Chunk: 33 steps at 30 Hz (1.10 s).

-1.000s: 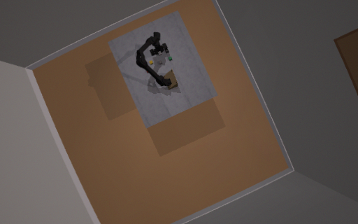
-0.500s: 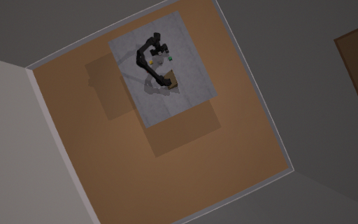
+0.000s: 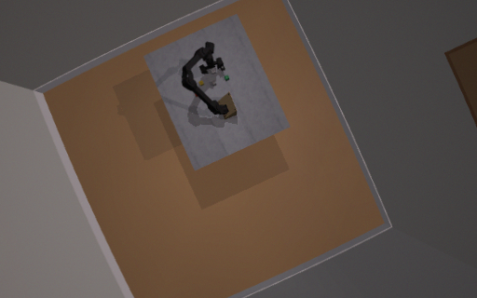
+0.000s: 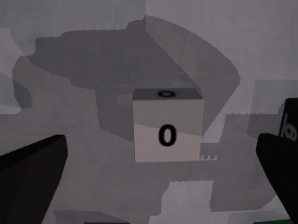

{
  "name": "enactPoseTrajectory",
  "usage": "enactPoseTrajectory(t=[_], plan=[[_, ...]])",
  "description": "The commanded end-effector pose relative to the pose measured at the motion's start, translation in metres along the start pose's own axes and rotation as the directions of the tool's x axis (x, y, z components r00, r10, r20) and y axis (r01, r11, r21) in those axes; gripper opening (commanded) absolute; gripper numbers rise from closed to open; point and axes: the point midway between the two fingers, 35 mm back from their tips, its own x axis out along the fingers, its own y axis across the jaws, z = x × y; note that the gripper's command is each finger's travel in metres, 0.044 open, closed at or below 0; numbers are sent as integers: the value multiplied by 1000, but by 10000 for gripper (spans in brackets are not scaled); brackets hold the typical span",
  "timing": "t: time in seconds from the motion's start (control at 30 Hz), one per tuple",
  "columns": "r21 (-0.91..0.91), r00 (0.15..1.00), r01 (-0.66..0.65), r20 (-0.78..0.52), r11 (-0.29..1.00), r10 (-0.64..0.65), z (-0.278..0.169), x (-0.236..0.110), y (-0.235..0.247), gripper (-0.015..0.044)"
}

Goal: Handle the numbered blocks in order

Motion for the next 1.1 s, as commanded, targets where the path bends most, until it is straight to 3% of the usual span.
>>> enactPoseTrajectory(t=[0.0, 0.07, 0.13, 0.3, 0.43, 0.8, 1.07], plan=[[-11, 1000, 11, 18, 1000, -11, 3, -20, -1, 400], [-11, 1000, 11, 18, 1000, -11, 3, -20, -1, 400], [-10, 1000, 13, 18, 1000, -12, 4, -29, -2, 348], [-10, 1000, 14, 18, 1000, -14, 3, -92, -1, 216], [-10, 1000, 14, 17, 1000, -14, 2, -101, -1, 120], [-9, 1000, 15, 17, 1000, -15, 3, -101, 3, 120], [-7, 1000, 22, 19, 1000, -22, 16, -101, 134, 120]])
